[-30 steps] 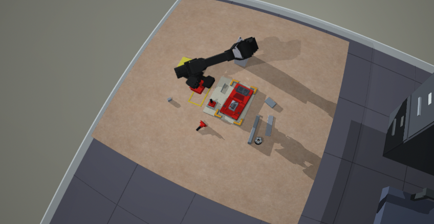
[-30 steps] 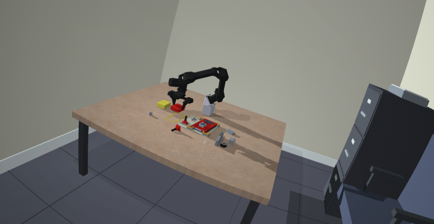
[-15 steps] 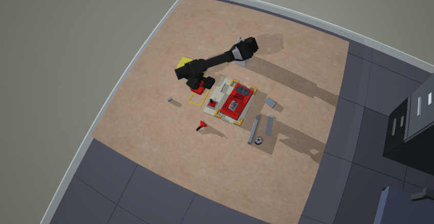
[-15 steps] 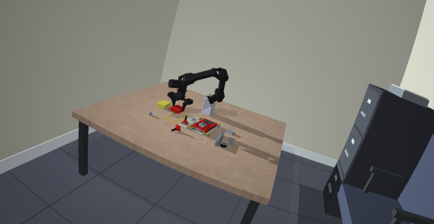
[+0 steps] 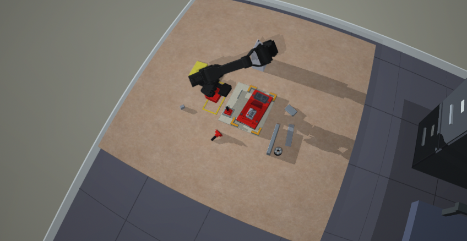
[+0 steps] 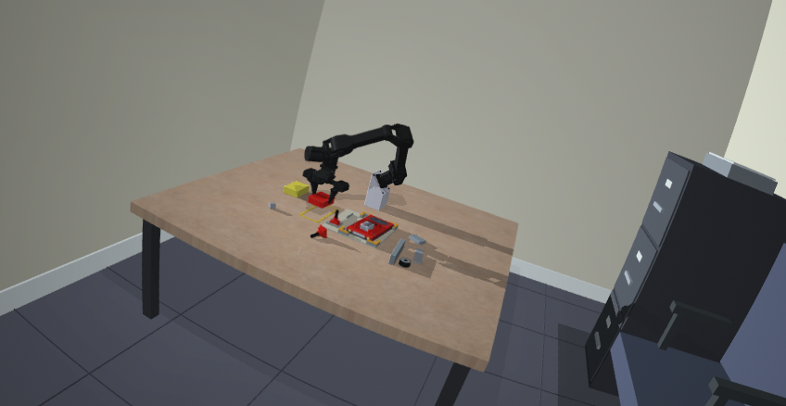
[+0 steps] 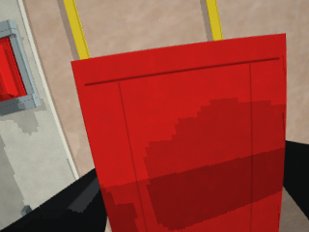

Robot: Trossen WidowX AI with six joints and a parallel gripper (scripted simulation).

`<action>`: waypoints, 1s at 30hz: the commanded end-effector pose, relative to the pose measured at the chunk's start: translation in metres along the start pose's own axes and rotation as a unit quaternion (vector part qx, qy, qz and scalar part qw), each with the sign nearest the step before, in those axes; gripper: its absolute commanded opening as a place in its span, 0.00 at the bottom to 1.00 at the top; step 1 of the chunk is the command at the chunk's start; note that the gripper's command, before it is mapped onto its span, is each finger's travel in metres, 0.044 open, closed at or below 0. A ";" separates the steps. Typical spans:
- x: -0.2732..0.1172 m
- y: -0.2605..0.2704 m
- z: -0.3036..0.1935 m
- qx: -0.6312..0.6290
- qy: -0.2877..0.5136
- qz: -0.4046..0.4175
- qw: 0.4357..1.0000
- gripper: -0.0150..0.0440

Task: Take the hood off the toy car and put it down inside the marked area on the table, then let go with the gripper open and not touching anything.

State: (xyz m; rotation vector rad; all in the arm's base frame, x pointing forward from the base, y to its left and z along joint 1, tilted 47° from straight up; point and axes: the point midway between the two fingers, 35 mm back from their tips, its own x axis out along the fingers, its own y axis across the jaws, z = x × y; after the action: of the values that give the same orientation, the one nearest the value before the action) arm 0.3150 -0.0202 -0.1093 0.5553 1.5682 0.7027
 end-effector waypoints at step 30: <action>0.019 0.001 -0.001 0.002 -0.001 0.003 1.000 0.25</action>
State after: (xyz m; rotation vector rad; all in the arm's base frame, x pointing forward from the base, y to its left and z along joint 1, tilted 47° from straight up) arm 0.3116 -0.0074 -0.1206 0.5563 1.5679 0.7046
